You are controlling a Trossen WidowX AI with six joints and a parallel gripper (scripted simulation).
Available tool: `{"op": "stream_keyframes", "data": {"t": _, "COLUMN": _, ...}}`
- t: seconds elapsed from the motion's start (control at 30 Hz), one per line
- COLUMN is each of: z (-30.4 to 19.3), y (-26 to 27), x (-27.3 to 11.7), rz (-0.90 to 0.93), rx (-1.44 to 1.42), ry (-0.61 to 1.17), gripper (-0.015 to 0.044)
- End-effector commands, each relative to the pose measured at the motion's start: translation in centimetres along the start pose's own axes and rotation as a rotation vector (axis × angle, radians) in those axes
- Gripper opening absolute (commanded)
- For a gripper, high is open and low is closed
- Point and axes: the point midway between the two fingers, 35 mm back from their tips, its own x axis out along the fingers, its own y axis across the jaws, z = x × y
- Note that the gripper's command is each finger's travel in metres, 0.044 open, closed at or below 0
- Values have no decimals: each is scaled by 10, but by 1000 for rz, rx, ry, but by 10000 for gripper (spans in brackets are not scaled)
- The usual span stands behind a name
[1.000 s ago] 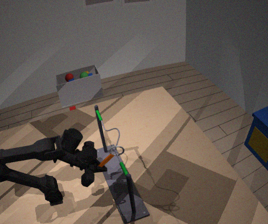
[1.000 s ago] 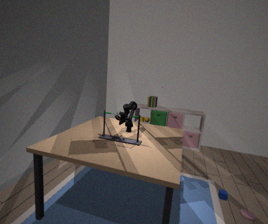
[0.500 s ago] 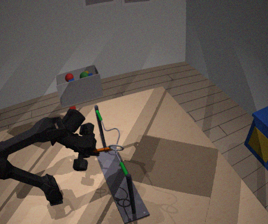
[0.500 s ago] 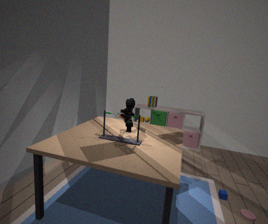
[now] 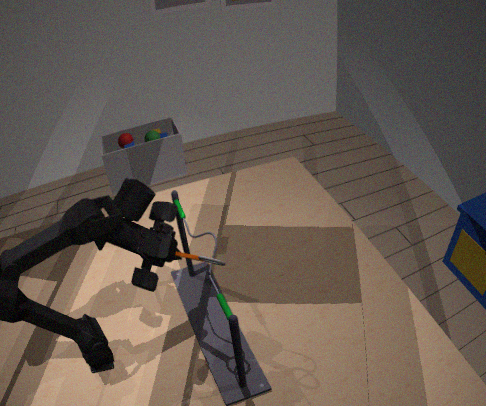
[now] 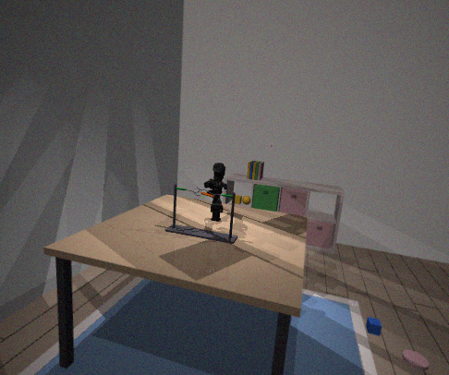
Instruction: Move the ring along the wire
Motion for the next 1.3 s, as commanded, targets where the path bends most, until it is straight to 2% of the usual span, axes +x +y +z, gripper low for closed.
{"op": "stream_keyframes", "data": {"t": 0.0, "z": -1, "y": 11, "x": 2, "rz": 20, "rx": 41, "ry": 9, "gripper": -150}}
{"op": "stream_keyframes", "data": {"t": 0.6, "z": 1, "y": 13, "x": 2, "rz": 19, "rx": -86, "ry": -1, "gripper": -150}}
{"op": "stream_keyframes", "data": {"t": 1.27, "z": 17, "y": -28, "x": 4, "rz": -31, "rx": -606, "ry": -39, "gripper": -150}}
